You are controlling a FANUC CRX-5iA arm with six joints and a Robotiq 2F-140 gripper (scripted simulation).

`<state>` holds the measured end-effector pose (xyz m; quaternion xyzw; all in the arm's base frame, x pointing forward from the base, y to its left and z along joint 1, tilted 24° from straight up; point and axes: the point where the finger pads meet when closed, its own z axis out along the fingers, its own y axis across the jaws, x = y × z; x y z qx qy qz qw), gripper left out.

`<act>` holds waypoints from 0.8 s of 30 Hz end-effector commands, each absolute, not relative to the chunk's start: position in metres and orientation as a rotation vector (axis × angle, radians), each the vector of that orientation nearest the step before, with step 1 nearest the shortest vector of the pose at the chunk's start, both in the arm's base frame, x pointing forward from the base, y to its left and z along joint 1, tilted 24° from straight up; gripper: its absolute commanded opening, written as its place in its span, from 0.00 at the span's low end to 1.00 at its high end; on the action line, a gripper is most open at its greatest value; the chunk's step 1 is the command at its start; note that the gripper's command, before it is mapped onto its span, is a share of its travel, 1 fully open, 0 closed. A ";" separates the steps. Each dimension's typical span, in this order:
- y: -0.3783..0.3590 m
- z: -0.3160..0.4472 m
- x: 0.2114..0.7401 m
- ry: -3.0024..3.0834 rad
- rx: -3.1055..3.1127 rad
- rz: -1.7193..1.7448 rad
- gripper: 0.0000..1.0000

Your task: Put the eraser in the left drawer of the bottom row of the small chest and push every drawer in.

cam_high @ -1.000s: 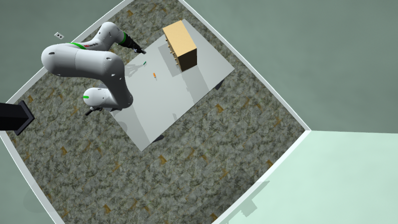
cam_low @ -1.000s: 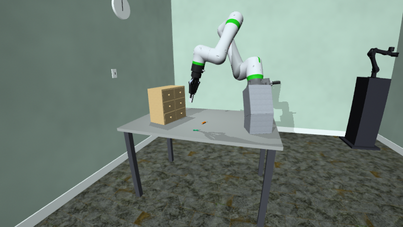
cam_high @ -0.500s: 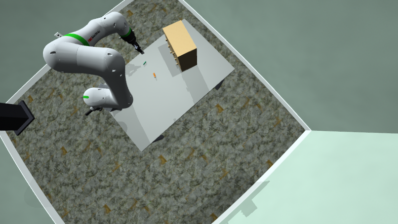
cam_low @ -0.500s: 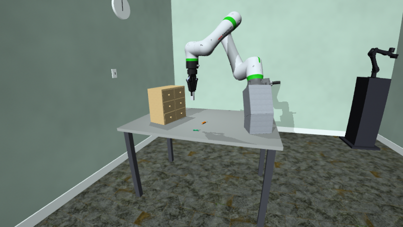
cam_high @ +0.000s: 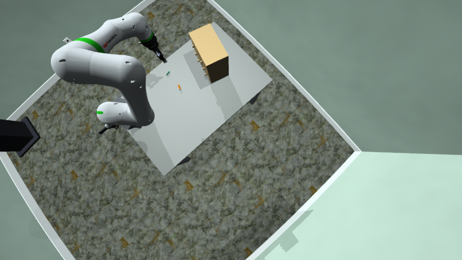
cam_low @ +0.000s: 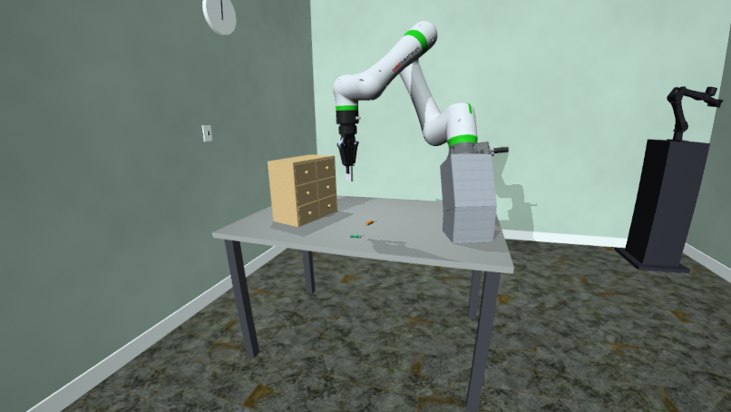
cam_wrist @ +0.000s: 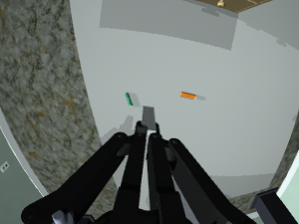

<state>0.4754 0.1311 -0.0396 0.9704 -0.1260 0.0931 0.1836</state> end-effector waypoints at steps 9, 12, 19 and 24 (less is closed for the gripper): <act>0.131 -0.039 0.475 -0.355 2.737 0.263 1.00; 0.131 -0.039 0.475 -0.355 2.737 0.263 1.00; 0.131 -0.039 0.475 -0.355 2.737 0.263 1.00; 0.131 -0.039 0.475 -0.355 2.737 0.263 1.00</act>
